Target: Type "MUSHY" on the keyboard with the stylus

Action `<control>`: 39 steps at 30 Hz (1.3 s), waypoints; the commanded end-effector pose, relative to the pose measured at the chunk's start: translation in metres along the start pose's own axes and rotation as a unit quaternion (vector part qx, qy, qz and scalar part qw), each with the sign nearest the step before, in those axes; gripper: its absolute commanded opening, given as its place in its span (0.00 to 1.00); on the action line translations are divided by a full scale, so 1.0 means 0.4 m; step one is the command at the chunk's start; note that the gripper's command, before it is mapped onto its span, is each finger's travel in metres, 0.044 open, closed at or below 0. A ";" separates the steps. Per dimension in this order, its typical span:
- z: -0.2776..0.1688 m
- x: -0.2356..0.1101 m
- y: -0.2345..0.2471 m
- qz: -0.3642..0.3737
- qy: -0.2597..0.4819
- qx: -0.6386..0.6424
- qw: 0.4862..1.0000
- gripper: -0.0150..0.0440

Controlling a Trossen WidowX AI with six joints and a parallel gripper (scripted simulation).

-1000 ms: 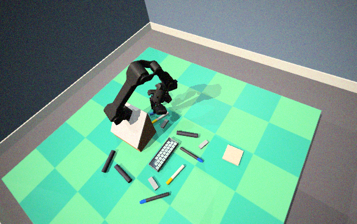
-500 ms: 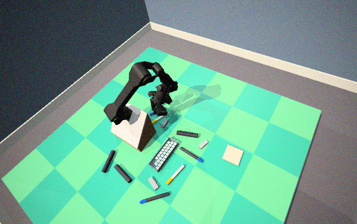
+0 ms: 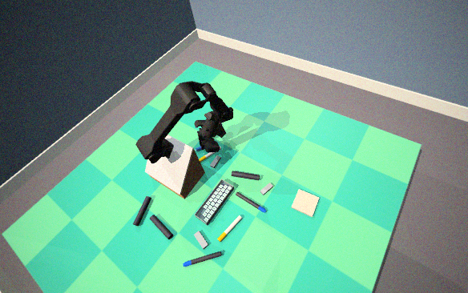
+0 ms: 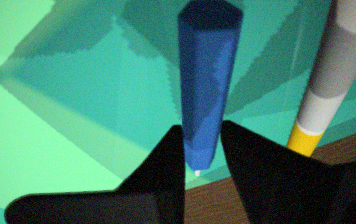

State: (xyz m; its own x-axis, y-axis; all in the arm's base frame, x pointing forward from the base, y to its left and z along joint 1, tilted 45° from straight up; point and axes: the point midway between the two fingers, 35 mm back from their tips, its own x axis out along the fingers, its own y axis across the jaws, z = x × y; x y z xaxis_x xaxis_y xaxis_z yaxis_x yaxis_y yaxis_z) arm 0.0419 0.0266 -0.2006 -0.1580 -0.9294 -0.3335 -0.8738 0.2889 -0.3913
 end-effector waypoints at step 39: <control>-0.049 -0.196 -0.062 0.162 -0.051 -0.040 0.985 0.25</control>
State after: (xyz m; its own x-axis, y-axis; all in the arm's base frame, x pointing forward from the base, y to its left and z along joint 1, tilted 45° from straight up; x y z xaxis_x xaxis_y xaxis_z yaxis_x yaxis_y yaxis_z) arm 0.0627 0.0852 -0.1513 -0.3490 -0.7983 -0.4908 -0.8287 0.5074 -0.2360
